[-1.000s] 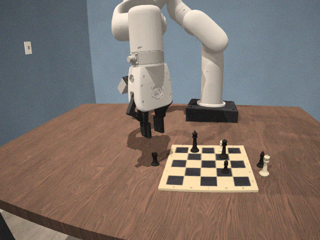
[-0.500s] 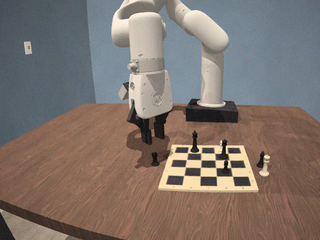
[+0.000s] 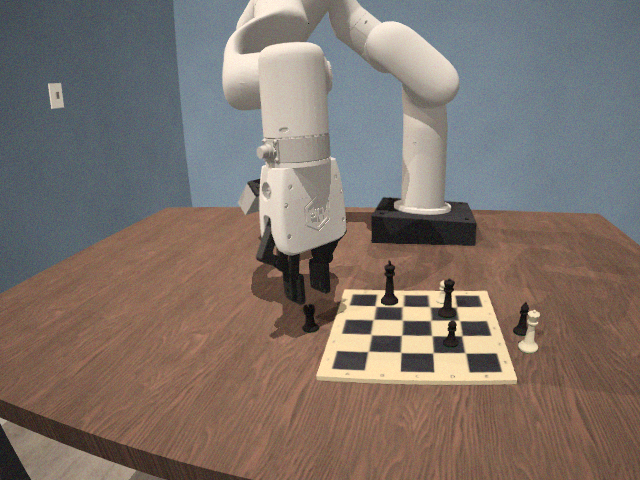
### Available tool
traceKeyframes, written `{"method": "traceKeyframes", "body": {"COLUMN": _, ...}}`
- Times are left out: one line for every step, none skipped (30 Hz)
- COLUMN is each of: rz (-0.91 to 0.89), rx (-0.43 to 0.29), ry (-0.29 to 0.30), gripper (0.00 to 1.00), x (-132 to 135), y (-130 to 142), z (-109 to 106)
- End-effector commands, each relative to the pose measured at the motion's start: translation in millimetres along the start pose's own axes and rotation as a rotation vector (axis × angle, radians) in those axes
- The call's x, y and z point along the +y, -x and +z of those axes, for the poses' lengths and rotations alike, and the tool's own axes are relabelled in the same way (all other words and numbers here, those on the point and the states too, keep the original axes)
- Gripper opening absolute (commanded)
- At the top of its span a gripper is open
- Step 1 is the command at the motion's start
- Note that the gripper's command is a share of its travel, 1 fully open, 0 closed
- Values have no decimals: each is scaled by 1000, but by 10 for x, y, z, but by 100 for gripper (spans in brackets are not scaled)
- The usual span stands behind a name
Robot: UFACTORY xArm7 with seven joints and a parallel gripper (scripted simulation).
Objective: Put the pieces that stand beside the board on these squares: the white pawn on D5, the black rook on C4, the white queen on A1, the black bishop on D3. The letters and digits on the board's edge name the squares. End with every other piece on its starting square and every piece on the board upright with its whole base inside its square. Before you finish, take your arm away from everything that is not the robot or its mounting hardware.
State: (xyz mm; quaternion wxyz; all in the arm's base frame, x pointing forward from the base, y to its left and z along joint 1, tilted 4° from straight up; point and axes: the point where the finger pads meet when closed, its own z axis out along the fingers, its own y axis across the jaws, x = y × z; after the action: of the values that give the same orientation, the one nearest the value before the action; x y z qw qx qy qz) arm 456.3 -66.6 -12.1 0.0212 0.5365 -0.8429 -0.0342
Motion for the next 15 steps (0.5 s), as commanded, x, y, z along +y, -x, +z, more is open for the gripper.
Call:
{"method": "traceKeyframes", "body": {"rz": 0, "rx": -1, "ry": -4, "gripper": 37, "x": -12, "y": 7, "z": 25}}
{"method": "traceKeyframes", "body": {"rz": 0, "rx": -1, "ry": -4, "gripper": 37, "x": -12, "y": 7, "z": 34}}
{"method": "traceKeyframes", "body": {"rz": 0, "rx": -1, "ry": -4, "gripper": 37, "x": -12, "y": 7, "z": 43}}
{"method": "traceKeyframes", "body": {"rz": 0, "rx": -1, "ry": -4, "gripper": 37, "x": -12, "y": 7, "z": 51}}
{"method": "traceKeyframes", "body": {"rz": 0, "rx": -1, "ry": -4, "gripper": 37, "x": -13, "y": 7, "z": 58}}
{"method": "traceKeyframes", "body": {"rz": 0, "rx": -1, "ry": -4, "gripper": 37, "x": -13, "y": 7, "z": 65}}
{"method": "traceKeyframes", "body": {"rz": 0, "rx": -1, "ry": -4, "gripper": 37, "x": -13, "y": 7, "z": 70}}
{"method": "traceKeyframes", "body": {"rz": 0, "rx": -1, "ry": -4, "gripper": 37, "x": -13, "y": 7, "z": 75}}
{"method": "traceKeyframes", "body": {"rz": 0, "rx": -1, "ry": -4, "gripper": 37, "x": -13, "y": 7, "z": 79}}
{"method": "traceKeyframes", "body": {"rz": 0, "rx": -1, "ry": -4, "gripper": 37, "x": -13, "y": 7, "z": 82}}
{"method": "traceKeyframes", "body": {"rz": 0, "rx": -1, "ry": -4, "gripper": 37, "x": -13, "y": 7, "z": 85}}
{"method": "traceKeyframes", "body": {"rz": 0, "rx": -1, "ry": -4, "gripper": 37, "x": -13, "y": 7, "z": 86}}
{"method": "traceKeyframes", "body": {"rz": 0, "rx": -1, "ry": -4, "gripper": 37, "x": -13, "y": 7, "z": 86}}
{"method": "traceKeyframes", "body": {"rz": 0, "rx": -1, "ry": -4, "gripper": 37, "x": -13, "y": 7, "z": 86}}
{"method": "traceKeyframes", "body": {"rz": 0, "rx": -1, "ry": -4, "gripper": 37, "x": -13, "y": 7, "z": 88}}
